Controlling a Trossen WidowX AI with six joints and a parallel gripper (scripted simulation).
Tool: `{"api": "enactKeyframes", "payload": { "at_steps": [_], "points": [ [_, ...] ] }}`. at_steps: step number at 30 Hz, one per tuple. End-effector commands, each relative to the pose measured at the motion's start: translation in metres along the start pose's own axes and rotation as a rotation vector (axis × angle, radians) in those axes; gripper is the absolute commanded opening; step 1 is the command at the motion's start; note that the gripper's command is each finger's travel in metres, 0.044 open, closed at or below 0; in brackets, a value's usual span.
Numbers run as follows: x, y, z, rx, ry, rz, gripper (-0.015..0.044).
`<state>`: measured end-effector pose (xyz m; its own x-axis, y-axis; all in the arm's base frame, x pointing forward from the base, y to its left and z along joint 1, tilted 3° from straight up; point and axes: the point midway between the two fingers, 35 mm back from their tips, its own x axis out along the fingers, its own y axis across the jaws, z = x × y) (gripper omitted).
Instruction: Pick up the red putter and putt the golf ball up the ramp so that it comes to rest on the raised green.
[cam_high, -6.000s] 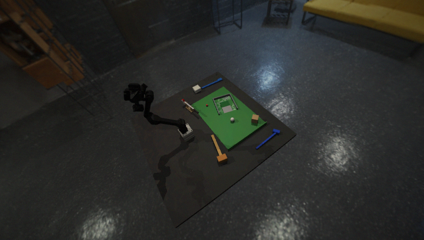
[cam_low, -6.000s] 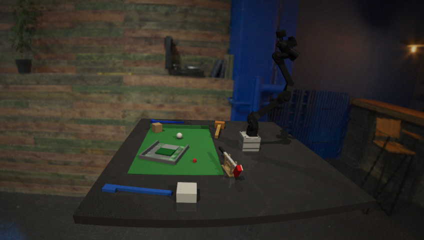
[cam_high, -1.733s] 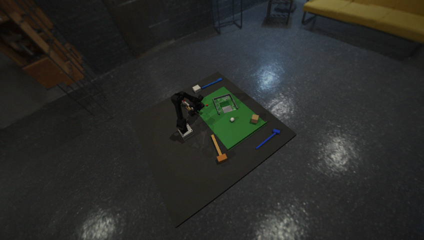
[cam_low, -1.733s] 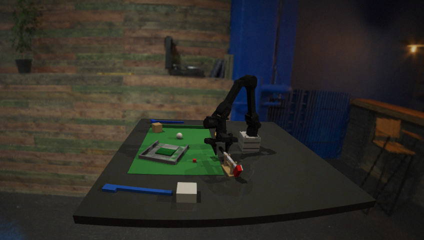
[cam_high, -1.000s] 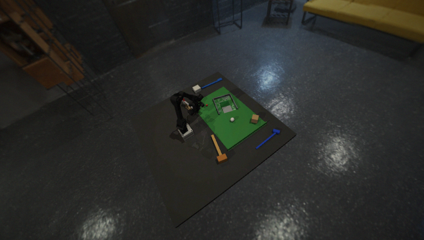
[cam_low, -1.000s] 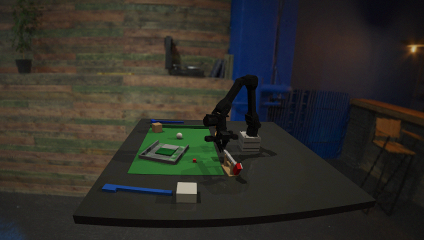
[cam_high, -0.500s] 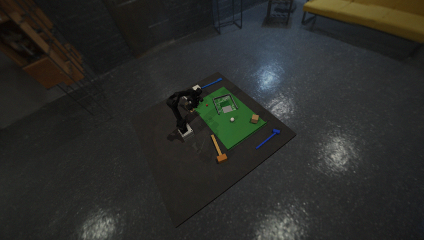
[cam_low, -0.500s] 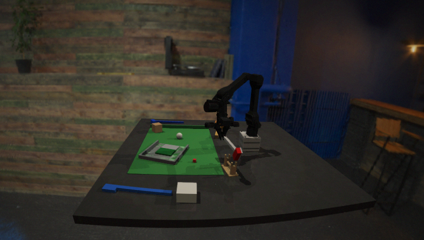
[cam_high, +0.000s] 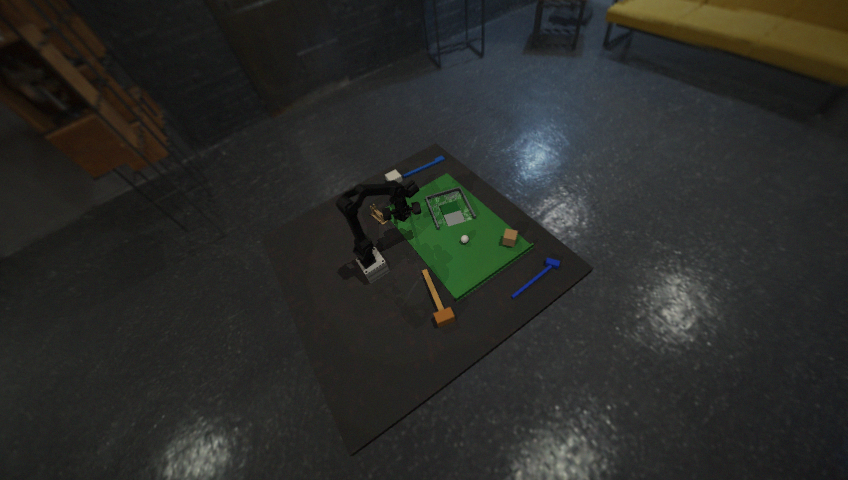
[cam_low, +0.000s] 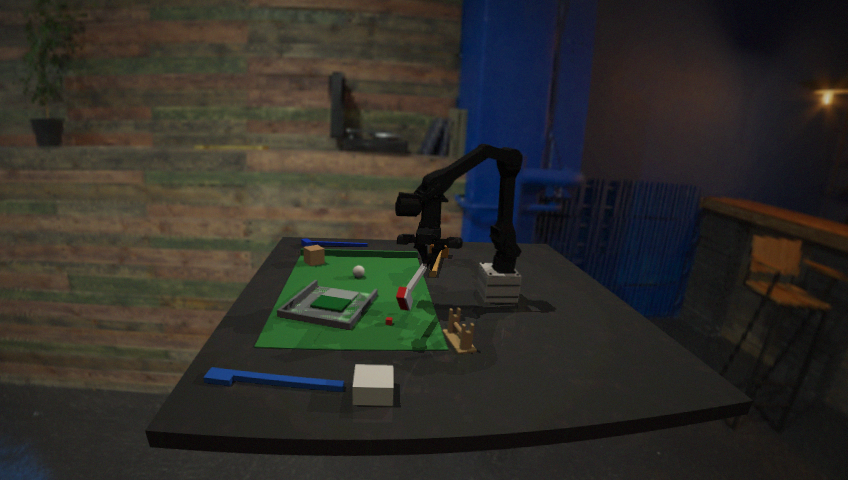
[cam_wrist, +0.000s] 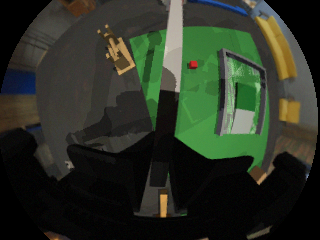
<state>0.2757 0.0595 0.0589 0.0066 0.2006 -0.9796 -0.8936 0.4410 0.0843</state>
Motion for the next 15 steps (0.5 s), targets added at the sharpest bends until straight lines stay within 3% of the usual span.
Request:
{"api": "enactKeyframes", "payload": {
  "at_steps": [1, 15],
  "points": [
    [-0.007, -0.015, -0.012, 0.125, 0.004, -0.024, 0.0000],
    [-0.029, -0.052, -0.079, 0.627, 0.043, -0.089, 0.0000]
  ]
}}
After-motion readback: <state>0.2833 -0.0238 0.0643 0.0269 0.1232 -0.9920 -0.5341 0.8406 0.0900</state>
